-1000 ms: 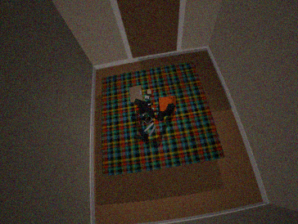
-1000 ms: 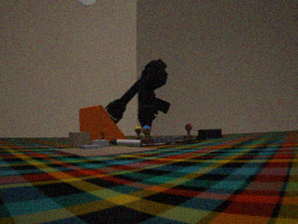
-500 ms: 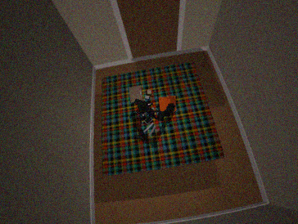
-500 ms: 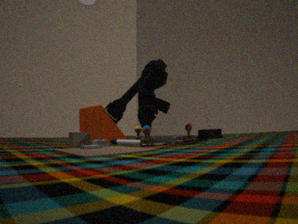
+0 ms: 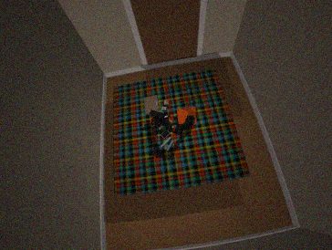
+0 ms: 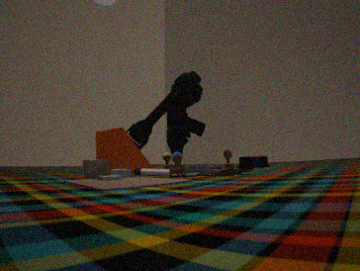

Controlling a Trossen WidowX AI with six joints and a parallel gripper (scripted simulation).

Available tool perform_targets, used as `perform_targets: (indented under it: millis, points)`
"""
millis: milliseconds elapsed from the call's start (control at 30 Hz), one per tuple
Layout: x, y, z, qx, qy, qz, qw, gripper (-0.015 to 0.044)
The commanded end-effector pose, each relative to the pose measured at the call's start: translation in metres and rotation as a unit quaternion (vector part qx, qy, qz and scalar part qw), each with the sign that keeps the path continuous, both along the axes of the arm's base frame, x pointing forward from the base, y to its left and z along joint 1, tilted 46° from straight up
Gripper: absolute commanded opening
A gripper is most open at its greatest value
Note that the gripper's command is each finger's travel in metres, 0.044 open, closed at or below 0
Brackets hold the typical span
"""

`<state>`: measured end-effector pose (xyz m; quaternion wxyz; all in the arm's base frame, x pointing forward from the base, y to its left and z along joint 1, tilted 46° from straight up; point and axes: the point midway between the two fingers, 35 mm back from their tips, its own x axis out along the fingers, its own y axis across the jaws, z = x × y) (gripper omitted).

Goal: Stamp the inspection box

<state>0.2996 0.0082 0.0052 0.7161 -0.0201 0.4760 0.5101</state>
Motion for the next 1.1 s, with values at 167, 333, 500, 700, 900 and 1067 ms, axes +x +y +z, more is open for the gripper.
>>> perform_targets:
  millis: [167, 333, 500, 700, 900, 1067]
  points:
    - [0.0, -0.003, 0.004, -0.001, -0.002, 0.003, 1.0, 0.0]
    - [0.001, -0.008, 0.007, -0.001, -0.002, 0.003, 1.0, 0.0]
    - [0.001, -0.014, 0.012, -0.002, -0.002, 0.003, 1.0, 0.0]
    - [0.002, -0.021, 0.019, -0.002, -0.002, 0.002, 1.0, 0.0]
    - [0.002, -0.028, 0.026, -0.003, -0.002, 0.002, 1.0, 0.0]
    - [0.002, -0.034, 0.031, -0.003, -0.002, 0.002, 1.0, 0.0]
